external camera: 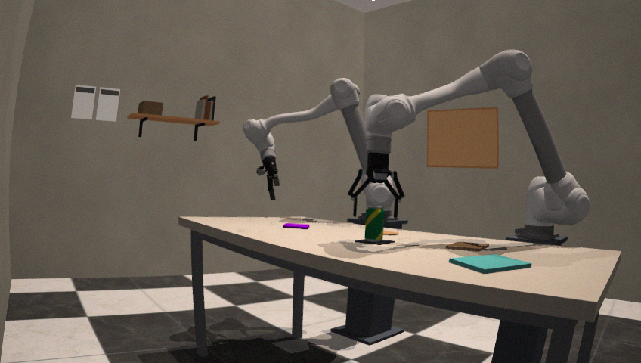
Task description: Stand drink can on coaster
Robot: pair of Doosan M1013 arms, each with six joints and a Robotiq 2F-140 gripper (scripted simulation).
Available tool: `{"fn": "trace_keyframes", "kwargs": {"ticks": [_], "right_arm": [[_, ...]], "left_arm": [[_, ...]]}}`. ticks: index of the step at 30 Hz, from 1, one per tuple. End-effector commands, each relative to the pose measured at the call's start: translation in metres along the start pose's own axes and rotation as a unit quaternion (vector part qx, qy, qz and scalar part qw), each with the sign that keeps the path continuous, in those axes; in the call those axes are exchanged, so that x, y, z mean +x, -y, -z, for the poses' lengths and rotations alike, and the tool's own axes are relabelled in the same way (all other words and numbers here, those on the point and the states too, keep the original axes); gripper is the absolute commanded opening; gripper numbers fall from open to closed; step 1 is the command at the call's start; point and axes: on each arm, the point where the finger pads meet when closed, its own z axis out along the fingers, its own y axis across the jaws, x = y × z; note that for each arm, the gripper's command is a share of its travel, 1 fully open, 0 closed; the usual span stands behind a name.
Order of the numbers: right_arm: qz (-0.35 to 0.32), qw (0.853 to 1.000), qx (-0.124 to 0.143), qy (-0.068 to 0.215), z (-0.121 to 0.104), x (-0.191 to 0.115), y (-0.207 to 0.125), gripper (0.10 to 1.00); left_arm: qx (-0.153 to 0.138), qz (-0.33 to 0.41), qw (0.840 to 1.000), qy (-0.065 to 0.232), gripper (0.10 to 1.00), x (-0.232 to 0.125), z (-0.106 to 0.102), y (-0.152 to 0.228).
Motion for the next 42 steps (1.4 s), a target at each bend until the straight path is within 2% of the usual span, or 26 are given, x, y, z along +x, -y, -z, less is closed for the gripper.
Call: {"fn": "trace_keyframes", "kwargs": {"ticks": [1, 4, 8, 15, 17, 18, 19, 21, 26, 29, 32, 38, 39, 42], "right_arm": [[-0.060, 0.998, -0.006, 0.010, 0.020, -0.045, -0.049, 1.000], [-0.105, 0.994, -0.009, 0.019, 0.026, -0.069, -0.068, 1.000], [-0.183, 0.983, -0.012, 0.033, 0.039, -0.124, -0.108, 1.000], [-0.314, 0.947, -0.014, 0.060, 0.055, -0.228, -0.160, 1.000], [-0.314, 0.947, -0.014, 0.060, 0.055, -0.228, -0.160, 1.000], [-0.347, 0.935, -0.014, 0.068, 0.060, -0.272, -0.178, 1.000], [-0.378, 0.923, -0.013, 0.075, 0.060, -0.283, -0.178, 1.000], [-0.403, 0.911, -0.013, 0.081, 0.061, -0.303, -0.183, 1.000], [-0.492, 0.864, -0.009, 0.105, 0.062, -0.384, -0.195, 1.000], [-0.524, 0.844, -0.007, 0.114, 0.062, -0.432, -0.199, 1.000], [-0.538, 0.835, -0.006, 0.119, 0.062, -0.449, -0.199, 1.000], [-0.540, 0.833, -0.006, 0.119, 0.062, -0.451, -0.199, 1.000], [-0.540, 0.833, -0.006, 0.119, 0.062, -0.451, -0.199, 1.000], [-0.540, 0.833, -0.006, 0.119, 0.062, -0.451, -0.199, 1.000]], "left_arm": [[-0.001, 0.000, 1.000, 0.000, 1.000, 0.000, 0.001, 0.000], [-0.001, 0.000, 1.000, 0.000, 1.000, 0.000, 0.001, 0.000], [-0.001, 0.000, 1.000, 0.000, 1.000, 0.000, 0.001, 0.000], [-0.001, 0.000, 1.000, 0.000, 1.000, 0.000, 0.001, 0.000], [-0.001, 0.000, 1.000, 0.000, 1.000, 0.000, 0.001, 0.000], [-0.001, 0.000, 1.000, 0.000, 1.000, 0.000, 0.001, 0.000], [-0.001, 0.000, 1.000, 0.000, 1.000, 0.000, 0.001, 0.000], [-0.001, 0.000, 1.000, 0.000, 1.000, 0.000, 0.001, 0.000], [-0.001, 0.000, 1.000, 0.000, 1.000, 0.000, 0.001, 0.000], [-0.001, 0.000, 1.000, 0.000, 1.000, 0.000, 0.001, 0.000], [-0.001, 0.000, 1.000, 0.000, 1.000, 0.000, 0.001, 0.000], [-0.001, 0.000, 1.000, 0.000, 1.000, 0.000, 0.001, 0.000], [-0.001, 0.000, 1.000, 0.000, 0.099, 0.000, 0.001, 0.000], [-0.001, 0.000, 1.000, 0.000, 0.099, 0.000, 0.001, 0.000]]}}
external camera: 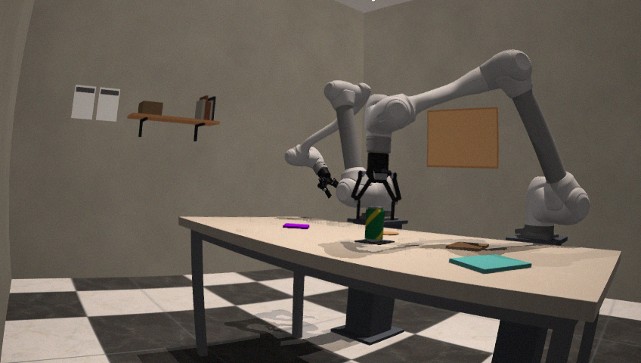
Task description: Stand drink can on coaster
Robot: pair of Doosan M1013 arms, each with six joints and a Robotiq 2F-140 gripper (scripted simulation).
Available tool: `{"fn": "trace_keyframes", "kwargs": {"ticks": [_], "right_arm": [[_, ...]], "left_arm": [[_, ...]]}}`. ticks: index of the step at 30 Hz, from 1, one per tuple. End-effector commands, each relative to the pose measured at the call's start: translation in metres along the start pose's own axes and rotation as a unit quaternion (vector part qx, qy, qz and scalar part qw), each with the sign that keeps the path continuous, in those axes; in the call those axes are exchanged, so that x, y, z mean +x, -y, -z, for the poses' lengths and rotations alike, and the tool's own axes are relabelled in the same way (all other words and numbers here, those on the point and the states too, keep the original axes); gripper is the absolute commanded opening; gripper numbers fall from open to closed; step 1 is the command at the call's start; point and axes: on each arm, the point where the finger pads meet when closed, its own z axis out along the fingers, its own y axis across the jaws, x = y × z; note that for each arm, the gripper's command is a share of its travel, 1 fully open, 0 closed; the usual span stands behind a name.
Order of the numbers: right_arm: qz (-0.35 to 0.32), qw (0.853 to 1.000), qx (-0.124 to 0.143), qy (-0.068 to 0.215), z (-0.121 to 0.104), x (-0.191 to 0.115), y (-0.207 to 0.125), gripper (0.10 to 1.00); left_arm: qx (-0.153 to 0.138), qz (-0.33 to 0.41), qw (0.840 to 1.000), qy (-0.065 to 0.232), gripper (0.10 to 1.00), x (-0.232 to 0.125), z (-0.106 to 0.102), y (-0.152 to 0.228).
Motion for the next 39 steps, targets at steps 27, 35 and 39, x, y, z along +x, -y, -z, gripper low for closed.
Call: {"fn": "trace_keyframes", "kwargs": {"ticks": [27, 35, 39], "right_arm": [[0.000, 1.000, 0.000, 0.000, 0.000, 0.000, 0.000, 1.000], [0.000, 1.000, 0.000, 0.000, 0.000, 0.000, 0.000, 1.000], [0.000, 1.000, 0.000, 0.000, 0.000, 0.000, 0.000, 1.000]], "left_arm": [[-0.001, 0.000, 1.000, 0.000, 0.099, 0.000, 0.095, 0.000], [-0.001, 0.000, 1.000, 0.000, 0.099, -0.004, 0.101, 0.001], [-0.001, 0.000, 1.000, 0.000, 0.099, -0.019, 0.101, 0.003]]}}
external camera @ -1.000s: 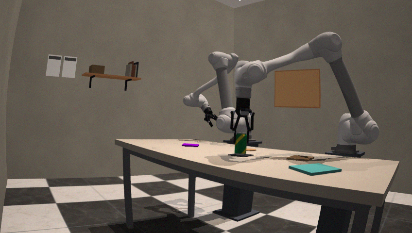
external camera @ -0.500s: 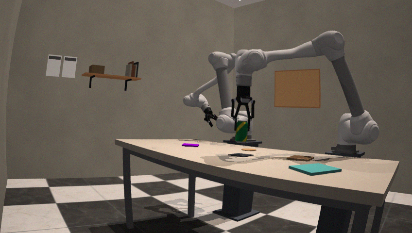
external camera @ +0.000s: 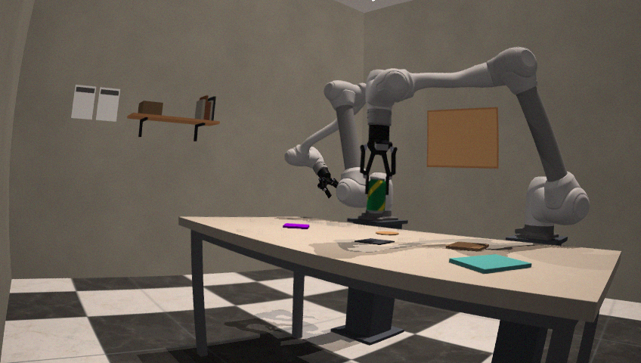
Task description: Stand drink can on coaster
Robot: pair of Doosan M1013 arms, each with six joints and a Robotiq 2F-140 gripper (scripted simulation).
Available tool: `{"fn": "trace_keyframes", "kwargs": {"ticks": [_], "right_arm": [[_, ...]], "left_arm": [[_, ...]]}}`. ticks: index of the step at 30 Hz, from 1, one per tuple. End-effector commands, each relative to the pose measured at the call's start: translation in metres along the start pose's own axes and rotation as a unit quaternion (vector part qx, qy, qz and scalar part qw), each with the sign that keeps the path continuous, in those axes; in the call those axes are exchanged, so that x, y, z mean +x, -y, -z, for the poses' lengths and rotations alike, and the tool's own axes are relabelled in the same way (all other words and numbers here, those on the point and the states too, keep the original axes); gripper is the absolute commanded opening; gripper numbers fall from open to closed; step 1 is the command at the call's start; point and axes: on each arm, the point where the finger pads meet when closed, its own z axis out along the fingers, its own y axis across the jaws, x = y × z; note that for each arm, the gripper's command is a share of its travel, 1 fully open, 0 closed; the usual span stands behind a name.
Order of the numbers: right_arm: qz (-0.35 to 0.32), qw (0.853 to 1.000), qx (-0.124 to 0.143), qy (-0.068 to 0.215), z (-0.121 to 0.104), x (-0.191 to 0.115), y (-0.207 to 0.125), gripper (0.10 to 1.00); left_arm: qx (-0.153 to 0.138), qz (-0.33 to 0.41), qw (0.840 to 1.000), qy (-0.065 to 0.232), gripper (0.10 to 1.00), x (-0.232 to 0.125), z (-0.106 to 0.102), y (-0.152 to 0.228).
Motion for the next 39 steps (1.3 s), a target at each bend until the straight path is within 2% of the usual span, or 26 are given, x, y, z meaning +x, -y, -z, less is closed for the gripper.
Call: {"fn": "trace_keyframes", "kwargs": {"ticks": [1, 6, 19, 21, 26, 30, 39], "right_arm": [[0.000, 1.000, 0.000, 0.000, 0.000, 0.000, 0.000, 1.000], [0.000, 1.000, 0.000, 0.000, 0.000, 0.000, 0.000, 1.000], [0.000, 1.000, 0.000, 0.000, 0.000, 0.000, 0.000, 1.000], [0.000, 1.000, 0.000, 0.000, 0.000, 0.000, 0.000, 1.000], [0.000, 1.000, 0.000, 0.000, 0.000, 0.000, 0.000, 1.000], [0.000, 1.000, 0.000, 0.000, 0.000, 0.000, 0.000, 1.000], [0.000, 1.000, 0.000, 0.000, 0.000, 0.000, 0.000, 1.000]], "left_arm": [[-0.001, 0.000, 1.000, 0.000, 0.099, -0.014, 0.002, 0.002], [-0.001, 0.000, 1.000, 0.000, 0.099, -0.038, 0.002, 0.007], [-0.001, 0.000, 1.000, 0.000, 0.099, -0.182, 0.003, 0.055], [-0.001, 0.000, 1.000, 0.000, 0.099, -0.182, 0.003, 0.055], [-0.001, 0.000, 1.000, 0.000, 0.099, -0.225, 0.003, 0.077], [-0.001, 0.000, 1.000, 0.000, 0.099, -0.247, 0.003, 0.089], [-0.001, 0.000, 1.000, 0.000, 0.099, -0.258, 0.003, 0.096]]}}
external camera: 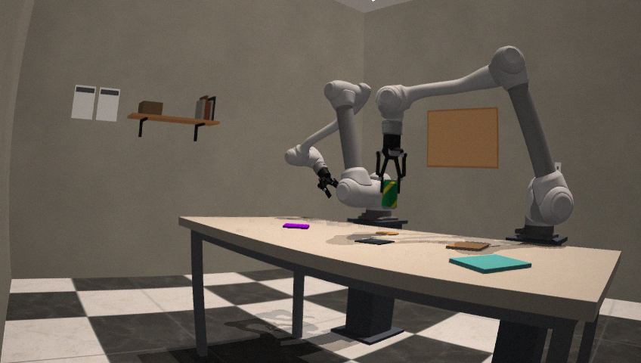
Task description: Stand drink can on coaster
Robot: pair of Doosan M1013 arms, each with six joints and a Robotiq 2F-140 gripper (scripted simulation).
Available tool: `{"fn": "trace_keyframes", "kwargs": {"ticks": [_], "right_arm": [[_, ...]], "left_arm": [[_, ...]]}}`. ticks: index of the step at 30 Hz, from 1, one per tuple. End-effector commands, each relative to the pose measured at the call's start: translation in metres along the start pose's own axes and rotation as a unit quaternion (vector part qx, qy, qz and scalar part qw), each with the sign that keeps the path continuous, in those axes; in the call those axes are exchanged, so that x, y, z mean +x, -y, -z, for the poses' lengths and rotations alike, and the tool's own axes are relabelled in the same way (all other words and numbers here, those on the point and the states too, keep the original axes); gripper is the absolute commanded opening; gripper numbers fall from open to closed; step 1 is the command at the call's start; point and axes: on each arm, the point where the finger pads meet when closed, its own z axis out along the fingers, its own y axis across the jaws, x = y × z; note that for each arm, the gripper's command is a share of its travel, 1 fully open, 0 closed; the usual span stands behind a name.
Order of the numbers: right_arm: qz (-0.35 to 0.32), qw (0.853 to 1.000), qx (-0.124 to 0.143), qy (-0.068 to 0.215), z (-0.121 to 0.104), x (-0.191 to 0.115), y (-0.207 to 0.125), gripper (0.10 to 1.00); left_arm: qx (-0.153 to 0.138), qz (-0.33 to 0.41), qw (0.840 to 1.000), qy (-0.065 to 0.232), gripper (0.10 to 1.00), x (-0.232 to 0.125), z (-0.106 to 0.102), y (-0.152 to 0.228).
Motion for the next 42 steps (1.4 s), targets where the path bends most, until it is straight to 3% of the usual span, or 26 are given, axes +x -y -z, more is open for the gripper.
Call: {"fn": "trace_keyframes", "kwargs": {"ticks": [1, 5, 10, 13, 42], "right_arm": [[0.000, 1.000, 0.000, 0.000, 0.000, 0.000, 0.000, 1.000], [0.000, 1.000, 0.000, 0.000, 0.000, 0.000, 0.000, 1.000], [0.000, 1.000, 0.000, 0.000, 0.000, 0.000, 0.000, 1.000], [0.000, 1.000, 0.000, 0.000, 0.000, 0.000, 0.000, 1.000], [0.000, 1.000, 0.000, 0.000, 0.000, 0.000, 0.000, 1.000]], "left_arm": [[-0.001, 0.000, 1.000, 0.000, 0.099, 0.000, 0.001, 0.000], [-0.001, 0.000, 1.000, 0.000, 0.099, 0.000, -0.011, 0.000], [-0.001, 0.000, 1.000, 0.000, 0.099, 0.000, -0.062, 0.000], [-0.001, 0.000, 1.000, 0.000, 0.099, 0.000, -0.081, 0.001], [-0.001, 0.000, 1.000, 0.000, 0.099, 0.000, -0.099, 0.000]]}}
